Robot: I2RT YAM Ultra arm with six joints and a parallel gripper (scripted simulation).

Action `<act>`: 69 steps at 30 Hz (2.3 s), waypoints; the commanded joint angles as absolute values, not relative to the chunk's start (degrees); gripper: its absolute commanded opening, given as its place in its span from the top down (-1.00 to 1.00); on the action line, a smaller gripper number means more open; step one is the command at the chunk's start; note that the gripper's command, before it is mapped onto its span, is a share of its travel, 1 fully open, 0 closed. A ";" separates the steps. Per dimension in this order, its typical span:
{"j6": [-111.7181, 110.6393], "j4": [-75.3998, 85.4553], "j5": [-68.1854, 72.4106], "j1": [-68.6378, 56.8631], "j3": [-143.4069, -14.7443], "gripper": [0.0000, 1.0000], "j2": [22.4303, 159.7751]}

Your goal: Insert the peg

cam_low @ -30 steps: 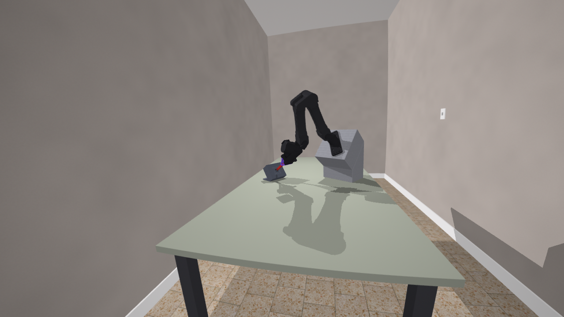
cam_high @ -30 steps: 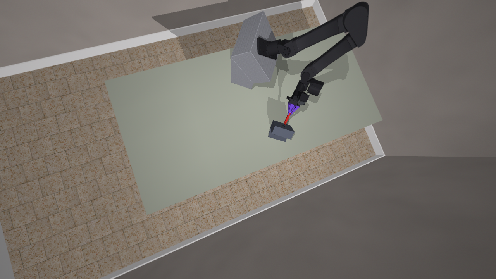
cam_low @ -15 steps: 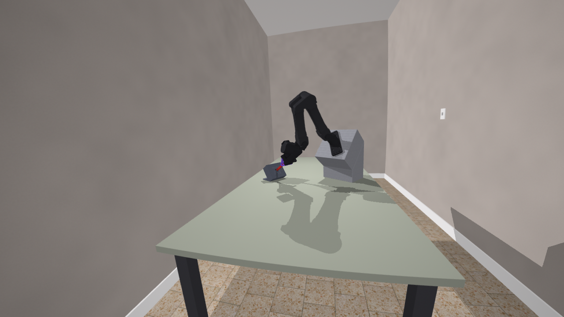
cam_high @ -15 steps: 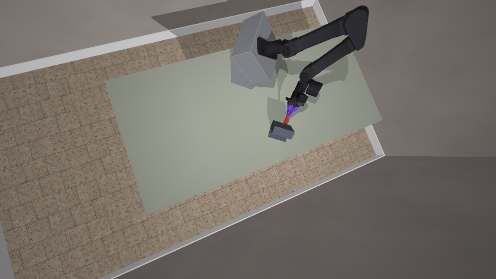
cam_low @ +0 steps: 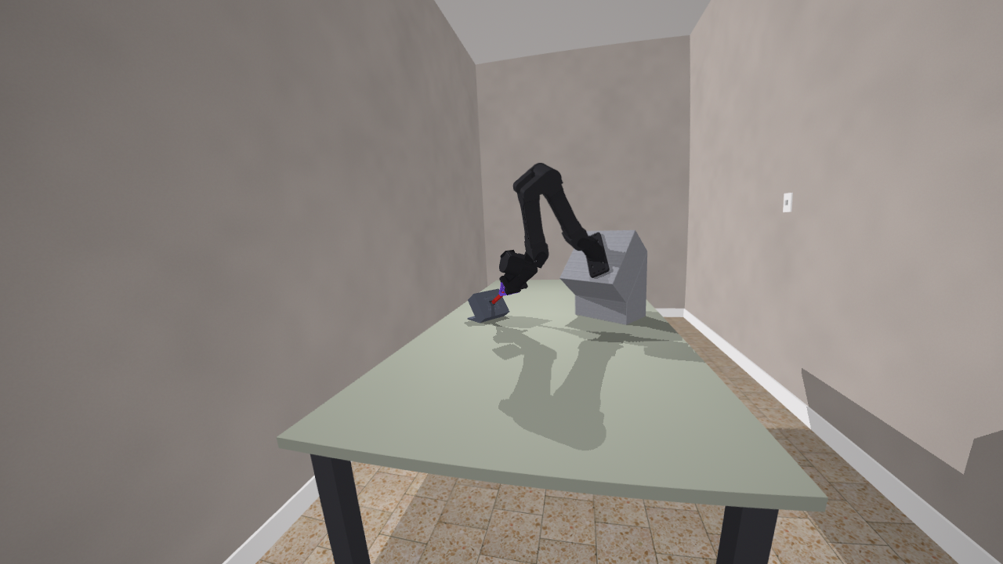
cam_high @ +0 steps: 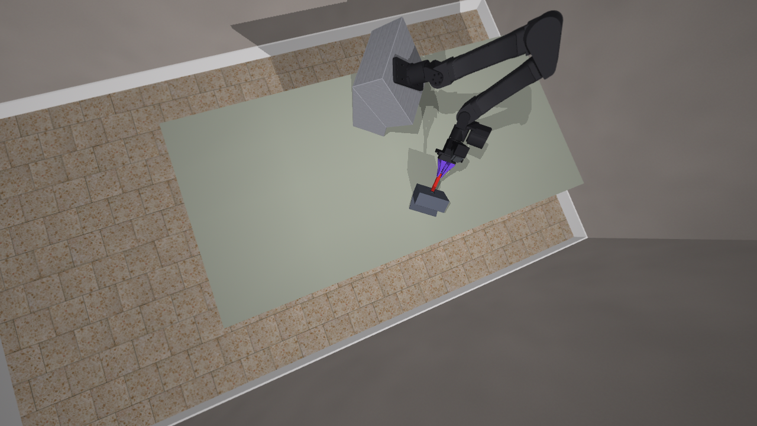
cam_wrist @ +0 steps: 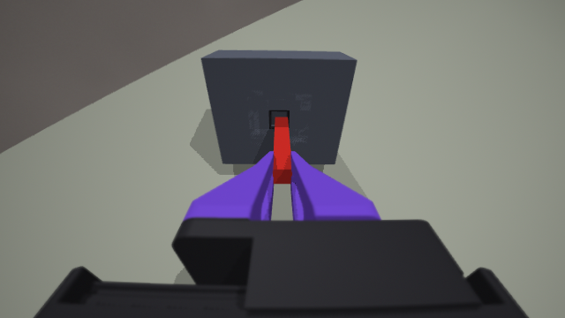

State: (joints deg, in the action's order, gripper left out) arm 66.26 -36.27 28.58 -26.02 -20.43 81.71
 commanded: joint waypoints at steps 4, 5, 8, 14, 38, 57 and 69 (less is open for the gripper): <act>66.17 -34.27 29.37 -25.76 -21.83 1.00 80.40; 66.22 -33.94 29.47 -25.88 -21.82 1.00 80.07; 66.41 -32.72 29.85 -26.31 -21.79 1.00 78.90; 66.52 -32.53 29.99 -26.47 -22.00 1.00 79.02; 66.75 -34.81 30.03 -27.00 -20.60 1.00 80.31; 67.59 -32.79 32.02 -28.72 -17.09 1.00 74.92; 67.79 -32.53 32.33 -29.05 -15.98 1.00 73.69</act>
State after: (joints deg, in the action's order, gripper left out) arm 67.51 -33.28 30.96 -28.97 -16.91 74.41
